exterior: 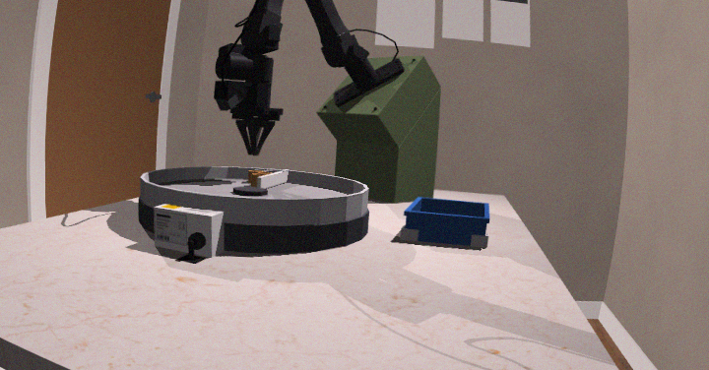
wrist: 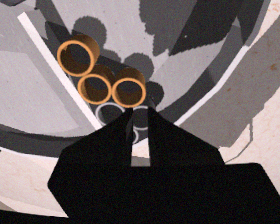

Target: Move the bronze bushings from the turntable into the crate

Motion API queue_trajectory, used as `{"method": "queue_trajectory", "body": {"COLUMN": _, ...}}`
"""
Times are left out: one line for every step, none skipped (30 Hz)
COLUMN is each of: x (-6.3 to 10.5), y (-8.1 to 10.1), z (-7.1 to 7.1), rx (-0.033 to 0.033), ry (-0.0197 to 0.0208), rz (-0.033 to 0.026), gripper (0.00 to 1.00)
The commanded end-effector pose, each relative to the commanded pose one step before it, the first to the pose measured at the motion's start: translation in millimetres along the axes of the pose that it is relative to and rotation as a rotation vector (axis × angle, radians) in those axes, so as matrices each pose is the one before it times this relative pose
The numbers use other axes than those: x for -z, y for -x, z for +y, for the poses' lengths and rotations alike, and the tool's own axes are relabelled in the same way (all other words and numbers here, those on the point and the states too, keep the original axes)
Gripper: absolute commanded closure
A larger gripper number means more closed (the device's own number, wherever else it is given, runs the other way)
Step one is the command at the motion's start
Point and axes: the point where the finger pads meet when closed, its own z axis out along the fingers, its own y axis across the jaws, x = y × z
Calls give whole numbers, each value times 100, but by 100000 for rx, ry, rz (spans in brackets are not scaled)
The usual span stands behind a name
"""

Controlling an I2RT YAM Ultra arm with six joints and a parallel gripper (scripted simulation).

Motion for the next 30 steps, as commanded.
{"method": "queue_trajectory", "body": {"x": 439, "y": 1170, "z": -150, "rx": -310, "ry": 443, "rz": -3973, "gripper": 87}}
{"method": "queue_trajectory", "body": {"x": 0, "y": 0, "z": 0, "rx": 0, "ry": 0, "rz": 0, "gripper": 87}}
{"method": "queue_trajectory", "body": {"x": 0, "y": 0, "z": 0, "rx": 0, "ry": 0, "rz": 0, "gripper": 87}}
{"method": "queue_trajectory", "body": {"x": 0, "y": 0, "z": 0, "rx": 0, "ry": 0, "rz": 0, "gripper": 87}}
{"method": "queue_trajectory", "body": {"x": 0, "y": 0, "z": 0, "rx": 0, "ry": 0, "rz": 0, "gripper": 87}}
{"method": "queue_trajectory", "body": {"x": 0, "y": 0, "z": 0, "rx": 0, "ry": 0, "rz": 0, "gripper": 87}}
{"method": "queue_trajectory", "body": {"x": 0, "y": 0, "z": 0, "rx": 0, "ry": 0, "rz": 0, "gripper": 87}}
{"method": "queue_trajectory", "body": {"x": 0, "y": 0, "z": 0, "rx": 0, "ry": 0, "rz": 0, "gripper": 87}}
{"method": "queue_trajectory", "body": {"x": 0, "y": 0, "z": 0, "rx": 0, "ry": 0, "rz": 0, "gripper": 87}}
{"method": "queue_trajectory", "body": {"x": 0, "y": 0, "z": 0, "rx": 0, "ry": 0, "rz": 0, "gripper": 87}}
{"method": "queue_trajectory", "body": {"x": 1, "y": 2, "z": -12, "rx": -3, "ry": -19, "rz": -4, "gripper": 87}}
{"method": "queue_trajectory", "body": {"x": 5, "y": 9, "z": -65, "rx": -18, "ry": -104, "rz": -23, "gripper": 87}}
{"method": "queue_trajectory", "body": {"x": 10, "y": 18, "z": -133, "rx": -38, "ry": -215, "rz": -48, "gripper": 87}}
{"method": "queue_trajectory", "body": {"x": 21, "y": 40, "z": -97, "rx": 21, "ry": -127, "rz": -107, "gripper": 87}}
{"method": "queue_trajectory", "body": {"x": 28, "y": 54, "z": -42, "rx": -8, "ry": -13, "rz": -149, "gripper": 87}}
{"method": "queue_trajectory", "body": {"x": 31, "y": 58, "z": 20, "rx": 94, "ry": 103, "rz": -161, "gripper": 87}}
{"method": "queue_trajectory", "body": {"x": 30, "y": 59, "z": 120, "rx": 248, "ry": 280, "rz": -163, "gripper": 87}}
{"method": "queue_trajectory", "body": {"x": 17, "y": 33, "z": 87, "rx": 170, "ry": 192, "rz": -92, "gripper": 87}}
{"method": "queue_trajectory", "body": {"x": 3, "y": 5, "z": 10, "rx": -82, "ry": 23, "rz": -14, "gripper": 87}}
{"method": "queue_trajectory", "body": {"x": 0, "y": 0, "z": 0, "rx": -116, "ry": 0, "rz": 0, "gripper": 87}}
{"method": "queue_trajectory", "body": {"x": 0, "y": 0, "z": 0, "rx": -32, "ry": 0, "rz": 0, "gripper": 87}}
{"method": "queue_trajectory", "body": {"x": 0, "y": 0, "z": 0, "rx": -1, "ry": 0, "rz": 0, "gripper": 87}}
{"method": "queue_trajectory", "body": {"x": 0, "y": 0, "z": 0, "rx": 0, "ry": 0, "rz": 0, "gripper": 87}}
{"method": "queue_trajectory", "body": {"x": 0, "y": 0, "z": 0, "rx": 0, "ry": 0, "rz": 0, "gripper": 87}}
{"method": "queue_trajectory", "body": {"x": 0, "y": 0, "z": 0, "rx": 0, "ry": 0, "rz": 0, "gripper": 87}}
{"method": "queue_trajectory", "body": {"x": 0, "y": 0, "z": 0, "rx": 0, "ry": 0, "rz": 0, "gripper": 87}}
{"method": "queue_trajectory", "body": {"x": 0, "y": 0, "z": 0, "rx": 0, "ry": 0, "rz": 0, "gripper": 87}}
{"method": "queue_trajectory", "body": {"x": 0, "y": 0, "z": 0, "rx": 0, "ry": 0, "rz": 0, "gripper": 87}}
{"method": "queue_trajectory", "body": {"x": 0, "y": 0, "z": 0, "rx": 0, "ry": 0, "rz": 0, "gripper": 87}}
{"method": "queue_trajectory", "body": {"x": 0, "y": 0, "z": 0, "rx": 0, "ry": 0, "rz": 0, "gripper": 87}}
